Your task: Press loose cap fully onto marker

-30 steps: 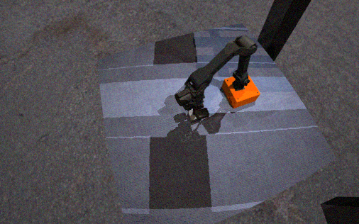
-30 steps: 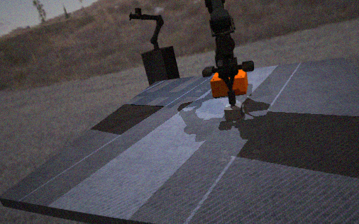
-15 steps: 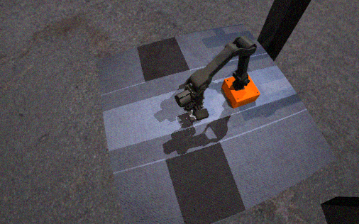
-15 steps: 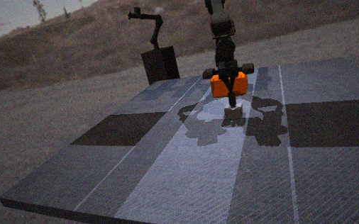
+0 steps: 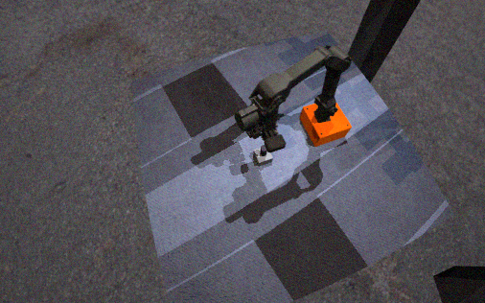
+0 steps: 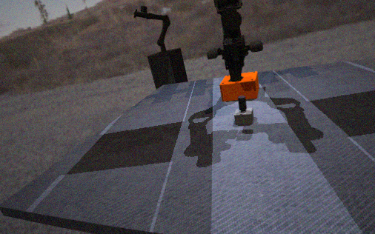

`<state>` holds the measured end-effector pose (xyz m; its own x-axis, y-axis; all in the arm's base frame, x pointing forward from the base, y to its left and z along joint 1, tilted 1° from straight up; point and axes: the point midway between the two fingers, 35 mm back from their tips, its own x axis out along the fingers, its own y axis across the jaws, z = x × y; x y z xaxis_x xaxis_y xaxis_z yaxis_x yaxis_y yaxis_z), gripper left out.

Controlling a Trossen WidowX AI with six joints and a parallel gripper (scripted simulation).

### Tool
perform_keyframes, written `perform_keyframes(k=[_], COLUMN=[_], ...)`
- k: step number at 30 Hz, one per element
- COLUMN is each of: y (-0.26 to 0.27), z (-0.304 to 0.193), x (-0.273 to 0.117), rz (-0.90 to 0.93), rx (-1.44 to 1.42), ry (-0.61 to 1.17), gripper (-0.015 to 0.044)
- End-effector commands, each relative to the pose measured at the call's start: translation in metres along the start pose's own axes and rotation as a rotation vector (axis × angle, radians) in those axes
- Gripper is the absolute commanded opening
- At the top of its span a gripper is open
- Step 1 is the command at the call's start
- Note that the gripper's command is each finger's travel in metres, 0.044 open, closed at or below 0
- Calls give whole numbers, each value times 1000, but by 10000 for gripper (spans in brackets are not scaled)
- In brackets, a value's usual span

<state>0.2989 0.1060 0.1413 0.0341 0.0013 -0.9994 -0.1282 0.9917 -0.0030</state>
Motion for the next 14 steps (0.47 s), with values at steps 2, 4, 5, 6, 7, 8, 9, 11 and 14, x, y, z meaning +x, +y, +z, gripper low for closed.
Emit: perform_keyframes(k=[2,4,5,6,7,8,9,11,14], y=[0,0,0,0,0,0,0,0,0], z=[0,0,0,0,0,0,0,0,0], x=[-2,-2,-2,-2,-2,-2,-2,-2,-2], rz=[0,0,0,0,0,0,0,0,0], rx=[2,2,2,2,2,2,2,2,2], ry=[1,1,1,1,1,1,1,1,1], gripper=[184,236,262,289,315,341,367,420,440])
